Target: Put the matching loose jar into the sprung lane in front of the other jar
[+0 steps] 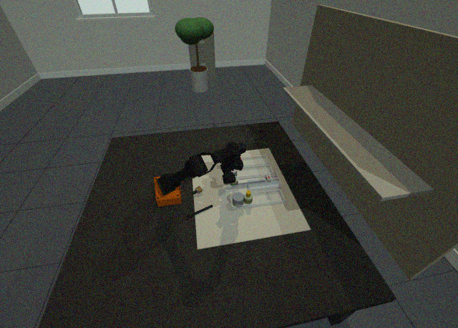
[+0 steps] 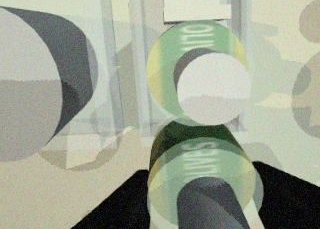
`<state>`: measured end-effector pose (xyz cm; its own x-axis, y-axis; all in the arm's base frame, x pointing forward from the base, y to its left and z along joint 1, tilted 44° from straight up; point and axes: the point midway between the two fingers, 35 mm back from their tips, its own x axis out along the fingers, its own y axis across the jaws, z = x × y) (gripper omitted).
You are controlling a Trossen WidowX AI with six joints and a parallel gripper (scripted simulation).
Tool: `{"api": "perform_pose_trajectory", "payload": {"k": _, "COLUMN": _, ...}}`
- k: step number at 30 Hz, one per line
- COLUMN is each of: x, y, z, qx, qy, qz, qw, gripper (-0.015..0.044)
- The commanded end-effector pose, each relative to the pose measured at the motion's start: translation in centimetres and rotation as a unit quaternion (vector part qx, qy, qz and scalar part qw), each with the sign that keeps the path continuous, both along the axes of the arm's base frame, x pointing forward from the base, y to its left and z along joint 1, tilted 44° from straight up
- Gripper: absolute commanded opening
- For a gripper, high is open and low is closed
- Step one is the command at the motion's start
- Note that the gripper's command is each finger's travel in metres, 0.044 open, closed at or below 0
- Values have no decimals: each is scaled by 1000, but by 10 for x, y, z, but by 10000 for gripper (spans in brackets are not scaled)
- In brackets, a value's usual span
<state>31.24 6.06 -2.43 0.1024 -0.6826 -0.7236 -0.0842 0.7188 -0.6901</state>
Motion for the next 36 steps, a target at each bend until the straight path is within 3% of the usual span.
{"api": "perform_pose_trajectory", "payload": {"k": 1, "x": 9, "y": 3, "z": 3, "qx": 1, "qy": -13, "qz": 3, "qw": 1000, "gripper": 0}}
{"api": "perform_pose_trajectory", "payload": {"k": 36, "x": 22, "y": 5, "z": 6, "qx": 1, "qy": -13, "qz": 3, "qw": 1000, "gripper": 0}}
